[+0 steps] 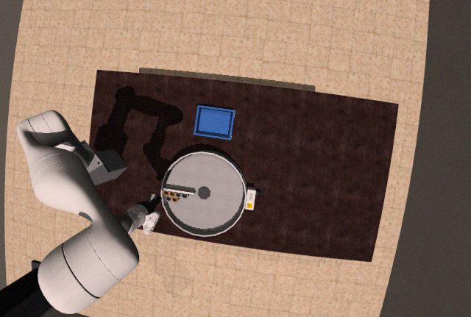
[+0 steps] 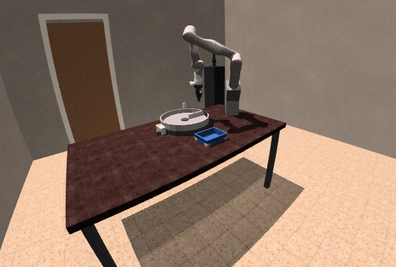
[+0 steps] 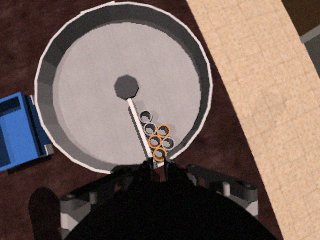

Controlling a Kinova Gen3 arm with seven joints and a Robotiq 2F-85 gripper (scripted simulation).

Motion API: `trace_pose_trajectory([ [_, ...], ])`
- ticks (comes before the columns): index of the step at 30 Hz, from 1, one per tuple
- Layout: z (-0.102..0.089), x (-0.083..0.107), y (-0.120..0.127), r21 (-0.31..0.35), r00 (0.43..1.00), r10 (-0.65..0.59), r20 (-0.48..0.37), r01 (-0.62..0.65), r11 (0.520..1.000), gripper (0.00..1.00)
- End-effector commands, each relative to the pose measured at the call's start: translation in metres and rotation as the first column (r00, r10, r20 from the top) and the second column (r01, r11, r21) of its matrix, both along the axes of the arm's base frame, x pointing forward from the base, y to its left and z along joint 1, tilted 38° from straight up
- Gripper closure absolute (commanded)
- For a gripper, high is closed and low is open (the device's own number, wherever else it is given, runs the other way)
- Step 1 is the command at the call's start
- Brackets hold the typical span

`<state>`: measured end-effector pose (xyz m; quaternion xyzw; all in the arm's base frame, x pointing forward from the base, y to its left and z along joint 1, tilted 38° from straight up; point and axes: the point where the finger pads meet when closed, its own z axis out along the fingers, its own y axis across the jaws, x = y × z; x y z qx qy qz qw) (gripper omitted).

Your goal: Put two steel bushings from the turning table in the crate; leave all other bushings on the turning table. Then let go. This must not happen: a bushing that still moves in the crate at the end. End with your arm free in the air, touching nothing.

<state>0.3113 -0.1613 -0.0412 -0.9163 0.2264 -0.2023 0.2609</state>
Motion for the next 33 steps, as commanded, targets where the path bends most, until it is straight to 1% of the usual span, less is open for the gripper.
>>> trace_pose_trajectory([
  [1, -0.007, 0.004, -0.003, -0.037, 0.998, 0.058, 0.026, -0.057, 0.998, 0.84],
  [4, -0.017, 0.01, -0.006, -0.098, 0.986, 0.154, 0.064, -0.147, 0.984, 0.84],
  [16, -0.017, 0.01, -0.006, -0.098, 0.986, 0.154, 0.064, -0.147, 0.984, 0.84],
  [21, -0.033, 0.018, -0.01, -0.201, 0.944, 0.309, 0.113, -0.282, 0.938, 0.84],
  [33, -0.033, 0.018, -0.01, -0.201, 0.944, 0.309, 0.113, -0.282, 0.938, 0.84],
])
